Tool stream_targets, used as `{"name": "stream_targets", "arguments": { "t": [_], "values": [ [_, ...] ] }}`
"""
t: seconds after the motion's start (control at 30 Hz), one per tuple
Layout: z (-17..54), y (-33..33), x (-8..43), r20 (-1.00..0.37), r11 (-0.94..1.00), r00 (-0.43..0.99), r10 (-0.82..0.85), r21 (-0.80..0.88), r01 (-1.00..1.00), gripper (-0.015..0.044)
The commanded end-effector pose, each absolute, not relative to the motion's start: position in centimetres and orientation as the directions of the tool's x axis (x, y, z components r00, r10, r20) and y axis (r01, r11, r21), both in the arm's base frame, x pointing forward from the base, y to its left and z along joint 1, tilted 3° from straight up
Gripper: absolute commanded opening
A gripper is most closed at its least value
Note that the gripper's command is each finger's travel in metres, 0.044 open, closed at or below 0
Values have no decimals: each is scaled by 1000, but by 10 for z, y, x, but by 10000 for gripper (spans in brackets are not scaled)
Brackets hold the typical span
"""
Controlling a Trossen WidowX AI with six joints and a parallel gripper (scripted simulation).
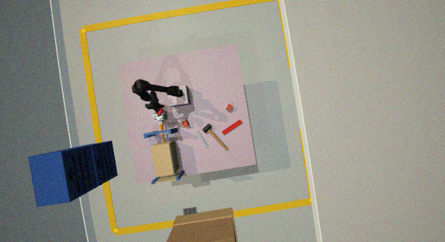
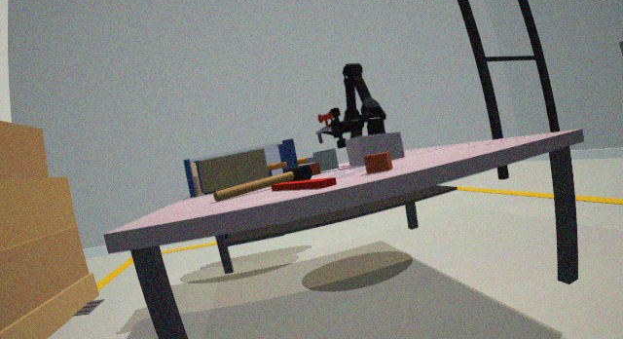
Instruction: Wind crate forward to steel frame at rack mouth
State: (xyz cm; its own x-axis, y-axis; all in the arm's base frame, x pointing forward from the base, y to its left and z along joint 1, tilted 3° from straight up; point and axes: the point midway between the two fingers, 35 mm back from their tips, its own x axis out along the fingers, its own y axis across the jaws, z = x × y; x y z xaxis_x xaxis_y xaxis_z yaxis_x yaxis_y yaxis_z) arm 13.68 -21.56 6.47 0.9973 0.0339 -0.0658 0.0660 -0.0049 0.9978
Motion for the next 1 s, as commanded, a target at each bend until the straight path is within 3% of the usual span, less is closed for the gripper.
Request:
{"name": "stream_targets", "arguments": {
  "t": [0.0, 0.97],
  "values": [
    [60, -216, 139, -52, 7, 998, 22, 999, 52, 0],
    [37, -216, 136, -54, 7, 998, 23, 999, 54, 0]
  ]
}}
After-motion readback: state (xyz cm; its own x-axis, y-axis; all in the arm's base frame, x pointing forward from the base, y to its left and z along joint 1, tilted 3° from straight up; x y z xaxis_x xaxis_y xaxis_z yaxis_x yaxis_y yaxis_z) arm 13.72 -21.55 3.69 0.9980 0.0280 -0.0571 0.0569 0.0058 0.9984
